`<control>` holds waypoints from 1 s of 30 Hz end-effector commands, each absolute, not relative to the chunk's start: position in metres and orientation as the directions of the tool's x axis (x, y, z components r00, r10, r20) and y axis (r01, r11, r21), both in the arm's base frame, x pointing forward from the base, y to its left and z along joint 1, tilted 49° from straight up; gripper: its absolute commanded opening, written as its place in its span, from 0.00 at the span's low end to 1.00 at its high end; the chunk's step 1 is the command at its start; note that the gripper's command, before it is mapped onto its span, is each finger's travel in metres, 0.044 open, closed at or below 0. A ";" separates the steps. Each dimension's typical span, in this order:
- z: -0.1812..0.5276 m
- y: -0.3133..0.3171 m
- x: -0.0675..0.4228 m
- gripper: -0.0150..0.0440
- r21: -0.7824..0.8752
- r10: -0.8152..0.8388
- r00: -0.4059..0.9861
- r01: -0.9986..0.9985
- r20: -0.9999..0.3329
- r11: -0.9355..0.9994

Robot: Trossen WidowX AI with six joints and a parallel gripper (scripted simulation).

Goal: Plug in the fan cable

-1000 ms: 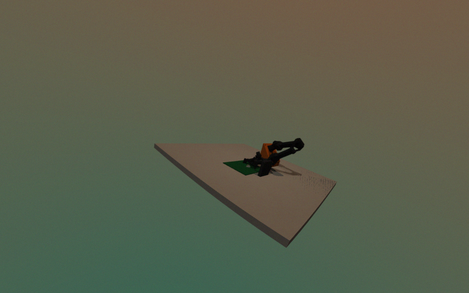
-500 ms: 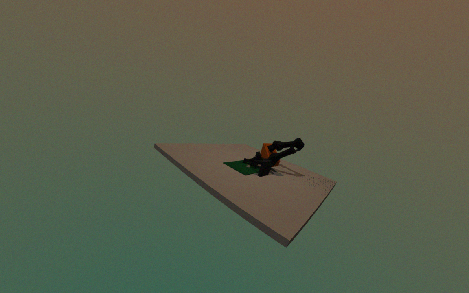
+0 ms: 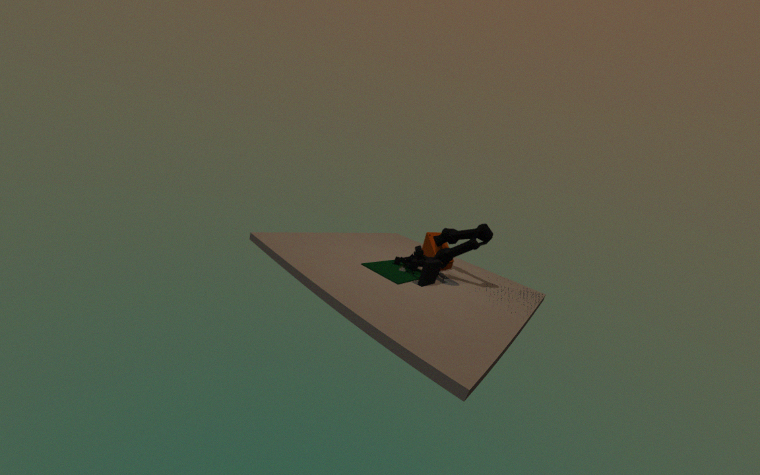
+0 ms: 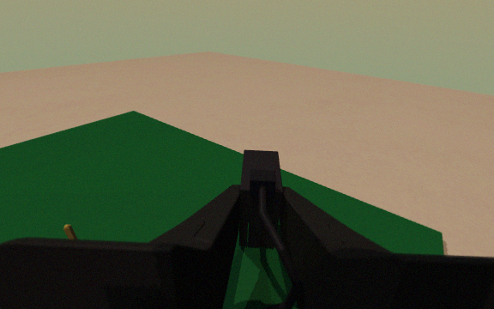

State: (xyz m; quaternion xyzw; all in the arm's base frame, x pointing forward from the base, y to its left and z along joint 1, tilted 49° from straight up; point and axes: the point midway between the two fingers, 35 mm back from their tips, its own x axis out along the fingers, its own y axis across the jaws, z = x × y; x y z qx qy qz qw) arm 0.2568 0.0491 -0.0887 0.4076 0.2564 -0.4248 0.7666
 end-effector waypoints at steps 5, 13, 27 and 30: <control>-0.089 0.049 0.257 0.34 0.407 -0.442 0.508 0.860 -0.739 0.307; -0.089 0.049 0.257 0.49 0.407 -0.442 0.508 0.860 -0.739 0.307; -0.089 0.049 0.257 0.49 0.407 -0.442 0.508 0.860 -0.739 0.307; -0.089 0.049 0.257 0.49 0.407 -0.442 0.508 0.860 -0.739 0.307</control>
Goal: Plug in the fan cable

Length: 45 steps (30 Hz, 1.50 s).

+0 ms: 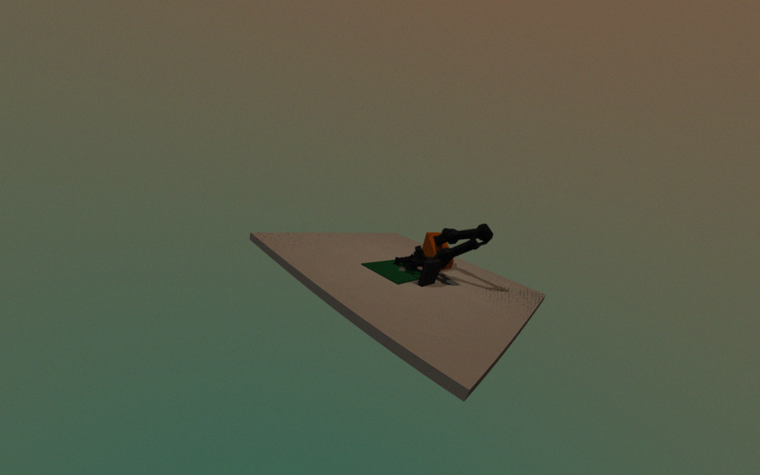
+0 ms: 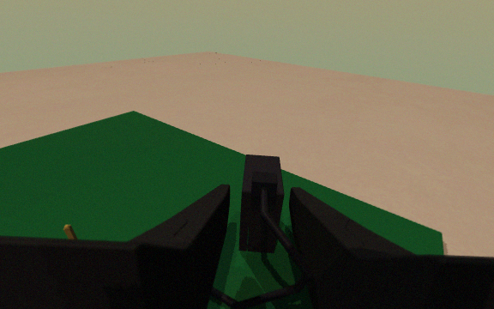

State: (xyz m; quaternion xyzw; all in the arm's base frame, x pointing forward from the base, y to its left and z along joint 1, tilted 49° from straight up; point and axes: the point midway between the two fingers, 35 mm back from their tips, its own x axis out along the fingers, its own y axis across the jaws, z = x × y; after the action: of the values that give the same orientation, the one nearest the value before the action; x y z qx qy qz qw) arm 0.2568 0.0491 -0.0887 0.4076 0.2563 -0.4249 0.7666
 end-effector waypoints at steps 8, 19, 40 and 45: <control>-0.094 0.045 0.257 0.71 0.348 -0.436 0.462 0.882 -0.772 0.319; -0.107 0.032 0.257 1.00 0.172 -0.394 0.314 0.919 -0.863 0.356; -0.119 0.012 0.252 1.00 -0.058 -0.221 0.046 0.897 -0.974 0.438; -0.119 0.008 0.251 1.00 -0.084 -0.163 -0.008 0.883 -0.987 0.461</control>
State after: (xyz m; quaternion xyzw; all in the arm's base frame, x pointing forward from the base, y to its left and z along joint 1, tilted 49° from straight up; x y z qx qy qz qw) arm 0.2570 0.0284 -0.1047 0.3237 0.5660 -0.3814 0.6553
